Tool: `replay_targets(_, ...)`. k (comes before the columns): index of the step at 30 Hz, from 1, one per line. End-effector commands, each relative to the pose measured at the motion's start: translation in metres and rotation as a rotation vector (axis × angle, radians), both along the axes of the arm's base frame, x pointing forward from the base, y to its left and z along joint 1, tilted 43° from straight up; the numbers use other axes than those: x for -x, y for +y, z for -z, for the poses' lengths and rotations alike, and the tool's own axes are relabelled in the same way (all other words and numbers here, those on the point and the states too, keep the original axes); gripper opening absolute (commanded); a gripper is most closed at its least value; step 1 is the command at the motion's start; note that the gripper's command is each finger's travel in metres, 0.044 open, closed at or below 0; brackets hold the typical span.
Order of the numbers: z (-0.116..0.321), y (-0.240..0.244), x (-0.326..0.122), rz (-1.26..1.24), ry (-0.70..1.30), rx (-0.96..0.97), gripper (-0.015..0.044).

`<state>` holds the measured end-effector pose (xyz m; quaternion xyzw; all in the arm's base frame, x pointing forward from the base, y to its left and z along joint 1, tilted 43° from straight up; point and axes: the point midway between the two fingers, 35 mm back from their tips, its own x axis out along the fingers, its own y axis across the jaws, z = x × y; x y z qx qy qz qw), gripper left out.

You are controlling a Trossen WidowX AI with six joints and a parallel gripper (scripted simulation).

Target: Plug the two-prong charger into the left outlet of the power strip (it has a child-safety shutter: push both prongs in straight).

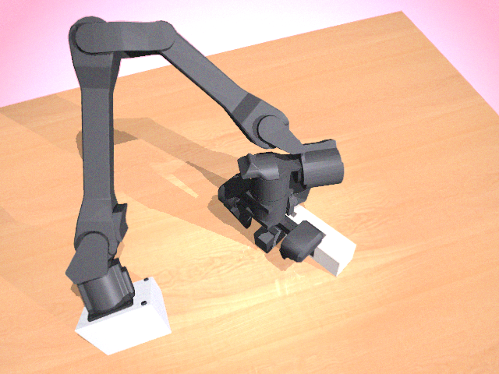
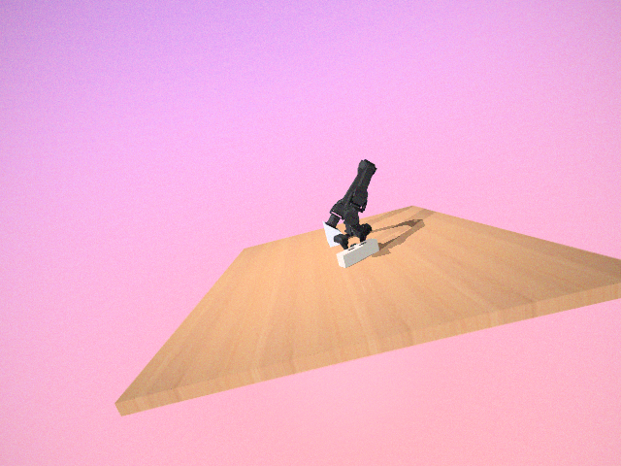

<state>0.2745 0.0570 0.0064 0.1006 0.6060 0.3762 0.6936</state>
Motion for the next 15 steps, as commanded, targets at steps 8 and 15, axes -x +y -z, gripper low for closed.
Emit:
replay_targets(8, 0.000, -0.003, 0.005, 0.001, -0.017, -0.004, 0.0440)
replay_targets(15, 0.004, -0.006, 0.014, 0.001, -0.017, -0.004, 0.0440)
